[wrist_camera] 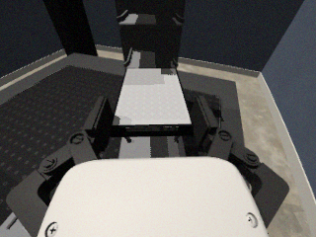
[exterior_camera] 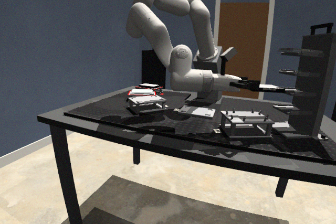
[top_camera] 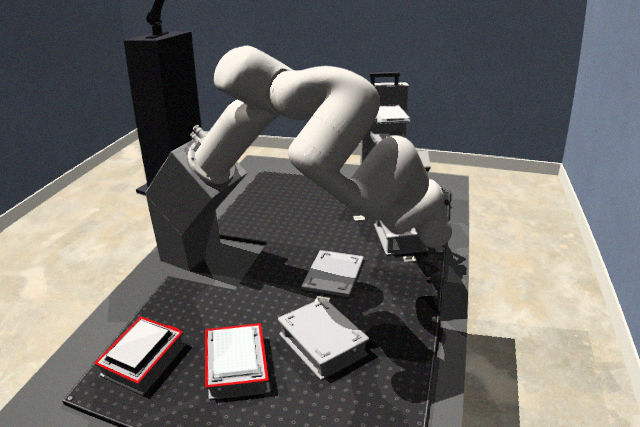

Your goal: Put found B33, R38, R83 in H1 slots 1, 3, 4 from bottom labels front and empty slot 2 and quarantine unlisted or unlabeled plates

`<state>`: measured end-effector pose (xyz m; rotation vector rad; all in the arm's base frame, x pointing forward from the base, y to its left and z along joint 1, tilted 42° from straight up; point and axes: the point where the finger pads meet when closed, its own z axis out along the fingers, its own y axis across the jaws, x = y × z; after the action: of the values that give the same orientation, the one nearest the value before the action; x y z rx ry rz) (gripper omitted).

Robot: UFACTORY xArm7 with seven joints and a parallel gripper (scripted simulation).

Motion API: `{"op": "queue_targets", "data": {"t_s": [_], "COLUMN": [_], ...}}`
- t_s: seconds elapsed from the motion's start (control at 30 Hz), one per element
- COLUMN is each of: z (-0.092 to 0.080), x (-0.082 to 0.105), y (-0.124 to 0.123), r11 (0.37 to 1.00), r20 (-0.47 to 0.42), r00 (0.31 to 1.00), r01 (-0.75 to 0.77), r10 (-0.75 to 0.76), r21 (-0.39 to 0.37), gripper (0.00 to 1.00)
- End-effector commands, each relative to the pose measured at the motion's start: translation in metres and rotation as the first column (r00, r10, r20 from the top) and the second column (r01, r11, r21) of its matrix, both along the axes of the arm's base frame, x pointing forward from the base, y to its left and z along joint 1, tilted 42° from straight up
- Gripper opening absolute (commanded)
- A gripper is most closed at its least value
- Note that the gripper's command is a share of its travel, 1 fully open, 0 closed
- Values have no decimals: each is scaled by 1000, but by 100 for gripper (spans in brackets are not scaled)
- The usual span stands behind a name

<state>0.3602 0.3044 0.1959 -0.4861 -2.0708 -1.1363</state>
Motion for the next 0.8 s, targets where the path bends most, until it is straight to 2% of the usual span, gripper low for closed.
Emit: {"op": "queue_targets", "data": {"t_s": [0.0,0.77], "z": [3,15], "x": [1,16], "y": [-4,-33], "r11": [1000,1000], "r20": [1,1], "r00": [1000,1000], "r01": [-3,-3], "r10": [3,3], "r21": [0,0], "gripper": [0,0]}}
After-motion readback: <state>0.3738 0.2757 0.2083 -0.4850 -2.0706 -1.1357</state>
